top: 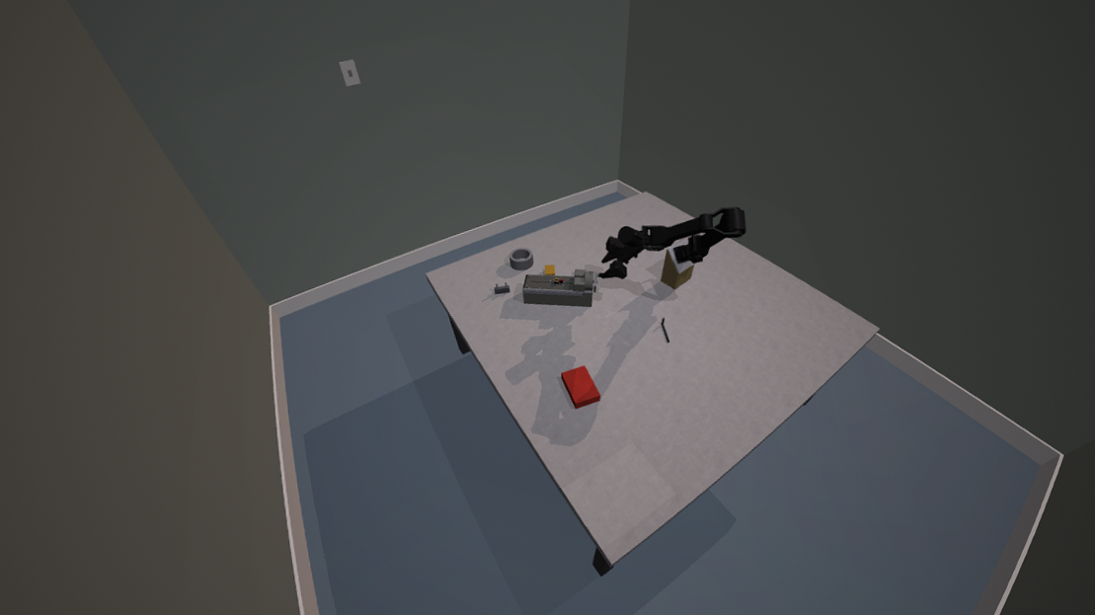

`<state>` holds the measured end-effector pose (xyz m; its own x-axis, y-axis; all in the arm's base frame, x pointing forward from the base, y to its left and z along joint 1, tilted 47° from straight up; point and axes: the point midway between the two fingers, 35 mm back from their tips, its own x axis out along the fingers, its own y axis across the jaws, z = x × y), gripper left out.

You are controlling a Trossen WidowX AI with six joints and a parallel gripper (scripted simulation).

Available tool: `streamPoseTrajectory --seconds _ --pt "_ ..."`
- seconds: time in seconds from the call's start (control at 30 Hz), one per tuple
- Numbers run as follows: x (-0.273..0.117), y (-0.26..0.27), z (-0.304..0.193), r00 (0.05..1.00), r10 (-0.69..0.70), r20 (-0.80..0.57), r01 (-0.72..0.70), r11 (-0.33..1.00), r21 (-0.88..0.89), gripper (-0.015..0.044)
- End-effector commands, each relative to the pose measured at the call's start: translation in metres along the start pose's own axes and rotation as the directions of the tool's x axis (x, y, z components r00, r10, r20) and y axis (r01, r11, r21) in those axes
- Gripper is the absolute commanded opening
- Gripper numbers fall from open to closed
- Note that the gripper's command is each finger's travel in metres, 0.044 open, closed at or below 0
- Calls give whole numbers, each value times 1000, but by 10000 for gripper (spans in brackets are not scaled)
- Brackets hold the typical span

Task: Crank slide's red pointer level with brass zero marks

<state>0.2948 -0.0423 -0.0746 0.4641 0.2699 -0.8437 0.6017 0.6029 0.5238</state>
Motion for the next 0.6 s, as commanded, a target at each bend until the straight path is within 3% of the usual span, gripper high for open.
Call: streamPoseTrajectory --seconds 0.0,0.27,0.57 --pt "-14 3 21 1000 8 14 -8 1000 -7 440" --pt "-54 1 55 1000 3 15 -3 1000 -2 440" --pt "-31 10 89 998 62 8 -62 997 -52 440"
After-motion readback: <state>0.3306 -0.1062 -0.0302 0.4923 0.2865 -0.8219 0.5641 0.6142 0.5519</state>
